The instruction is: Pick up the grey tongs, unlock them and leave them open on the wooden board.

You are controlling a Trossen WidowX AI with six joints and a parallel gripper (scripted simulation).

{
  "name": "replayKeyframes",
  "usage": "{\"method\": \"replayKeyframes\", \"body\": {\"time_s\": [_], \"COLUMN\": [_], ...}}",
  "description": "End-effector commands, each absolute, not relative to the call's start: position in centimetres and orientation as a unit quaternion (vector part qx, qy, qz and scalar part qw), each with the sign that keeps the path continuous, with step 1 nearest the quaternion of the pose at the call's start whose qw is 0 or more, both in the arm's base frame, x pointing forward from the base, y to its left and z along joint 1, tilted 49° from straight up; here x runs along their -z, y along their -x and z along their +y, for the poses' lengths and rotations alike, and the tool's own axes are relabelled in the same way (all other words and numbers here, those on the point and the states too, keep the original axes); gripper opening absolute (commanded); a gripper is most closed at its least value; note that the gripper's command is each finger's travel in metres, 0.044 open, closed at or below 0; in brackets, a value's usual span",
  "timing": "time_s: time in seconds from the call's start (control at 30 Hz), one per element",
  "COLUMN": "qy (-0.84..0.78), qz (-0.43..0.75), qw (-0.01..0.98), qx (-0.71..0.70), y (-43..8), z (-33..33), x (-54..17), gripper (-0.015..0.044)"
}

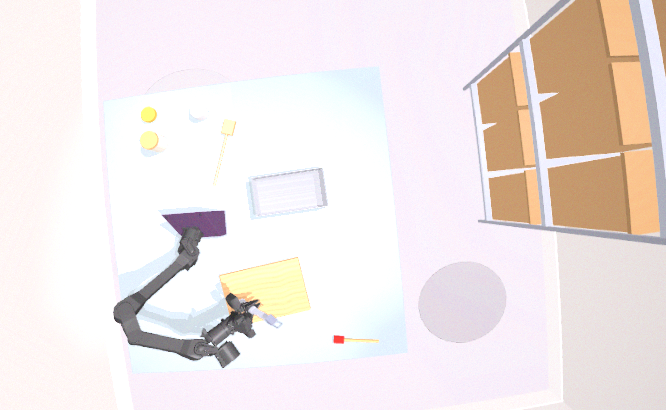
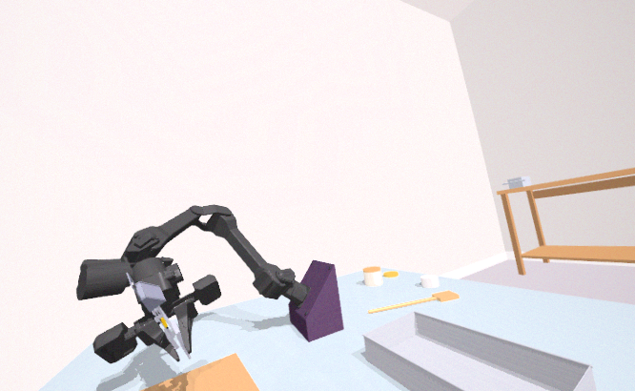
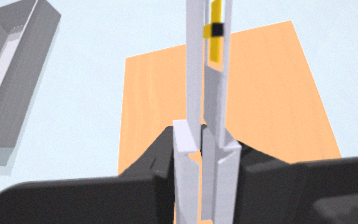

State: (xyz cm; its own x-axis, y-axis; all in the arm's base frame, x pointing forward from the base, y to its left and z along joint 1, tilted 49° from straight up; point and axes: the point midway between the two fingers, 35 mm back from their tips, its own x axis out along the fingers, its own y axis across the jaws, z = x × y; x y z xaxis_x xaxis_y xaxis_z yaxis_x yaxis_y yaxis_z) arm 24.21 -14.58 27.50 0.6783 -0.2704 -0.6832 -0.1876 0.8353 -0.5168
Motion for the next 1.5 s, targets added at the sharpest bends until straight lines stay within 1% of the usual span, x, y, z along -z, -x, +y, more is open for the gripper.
{"method": "replayKeyframes", "body": {"time_s": [0.0, 0.37, 0.7, 1.03, 1.47], "qy": [0.272, 0.271, 0.318, 0.392, 0.397], "qz": [0.445, 0.557, 0.62, 0.637, 0.637], "qw": [0.852, 0.781, 0.704, 0.632, 0.628], "qx": [0.032, 0.079, 0.138, 0.201, 0.206], "y": [-24.5, -24.4, -24.4, -25.1, -25.2], "z": [-14.3, -13.8, -13.3, -12.4, -12.4], "x": [-27.2, -27.0, -28.4, -31.0, -31.1], "gripper": [-0.015, -0.015, -0.015, -0.015, -0.015]}}
